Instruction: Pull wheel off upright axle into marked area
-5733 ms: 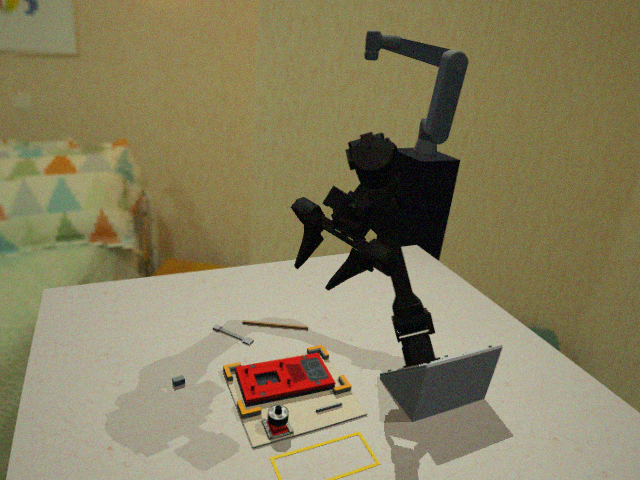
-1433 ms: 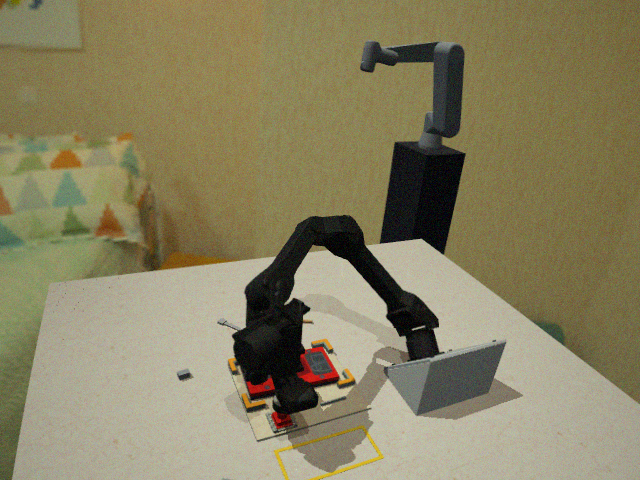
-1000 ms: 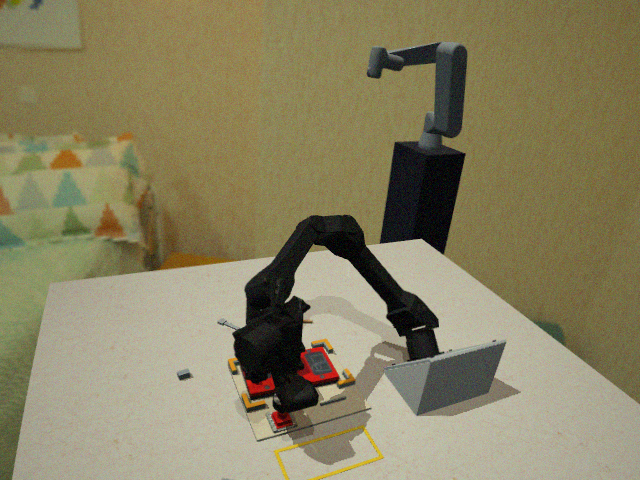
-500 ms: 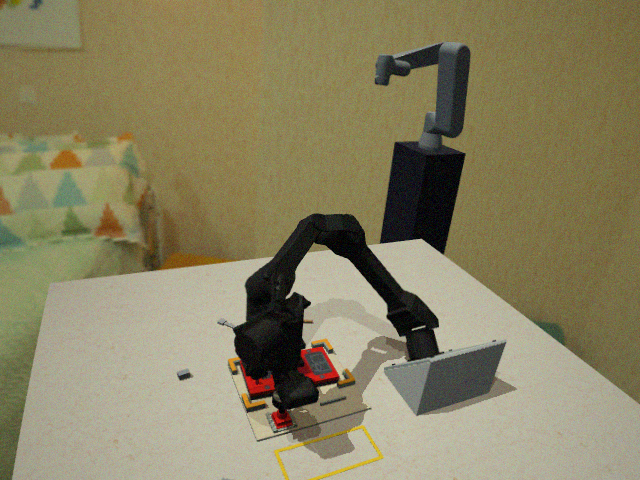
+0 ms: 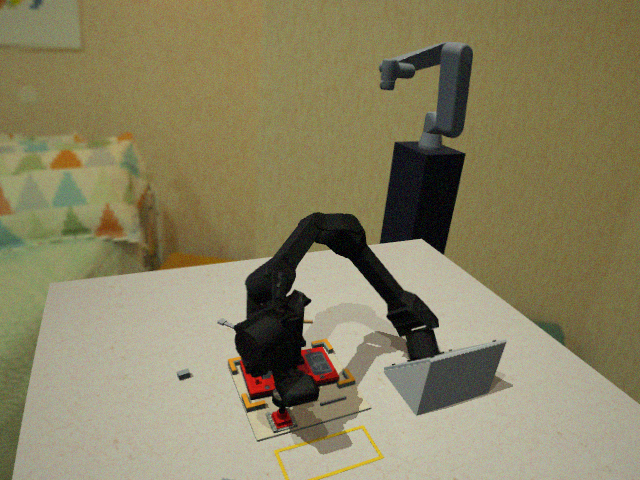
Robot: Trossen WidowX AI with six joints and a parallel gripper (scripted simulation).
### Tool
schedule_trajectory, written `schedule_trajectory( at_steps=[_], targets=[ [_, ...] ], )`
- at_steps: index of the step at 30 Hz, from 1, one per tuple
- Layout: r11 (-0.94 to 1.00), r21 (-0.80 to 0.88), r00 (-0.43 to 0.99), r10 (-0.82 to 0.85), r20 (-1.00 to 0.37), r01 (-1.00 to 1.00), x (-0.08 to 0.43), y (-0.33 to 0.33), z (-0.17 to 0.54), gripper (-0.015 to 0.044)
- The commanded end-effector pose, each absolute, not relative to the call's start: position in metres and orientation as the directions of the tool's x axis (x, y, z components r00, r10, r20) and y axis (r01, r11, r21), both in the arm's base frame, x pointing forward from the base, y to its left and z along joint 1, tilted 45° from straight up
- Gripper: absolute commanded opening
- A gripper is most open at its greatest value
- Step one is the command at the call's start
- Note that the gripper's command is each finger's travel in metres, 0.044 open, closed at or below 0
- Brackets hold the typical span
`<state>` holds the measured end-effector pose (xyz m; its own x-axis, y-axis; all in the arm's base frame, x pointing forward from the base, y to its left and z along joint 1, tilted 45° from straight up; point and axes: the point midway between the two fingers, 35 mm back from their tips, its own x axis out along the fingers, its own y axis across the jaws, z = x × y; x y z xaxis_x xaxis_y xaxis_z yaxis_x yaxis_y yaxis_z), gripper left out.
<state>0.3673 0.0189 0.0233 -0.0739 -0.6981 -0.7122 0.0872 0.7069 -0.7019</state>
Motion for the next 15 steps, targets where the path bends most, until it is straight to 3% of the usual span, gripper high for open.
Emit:
schedule_trajectory(
  at_steps=[1, 15],
  targets=[
    [0.710, -0.698, -0.073, -0.695, -0.716, 0.094, 0.368, 0.021, 0.025, 0.0000],
    [0.710, -0.698, -0.073, -0.694, -0.716, 0.093, 0.369, 0.044, 0.051, 0.0000]
  ],
)
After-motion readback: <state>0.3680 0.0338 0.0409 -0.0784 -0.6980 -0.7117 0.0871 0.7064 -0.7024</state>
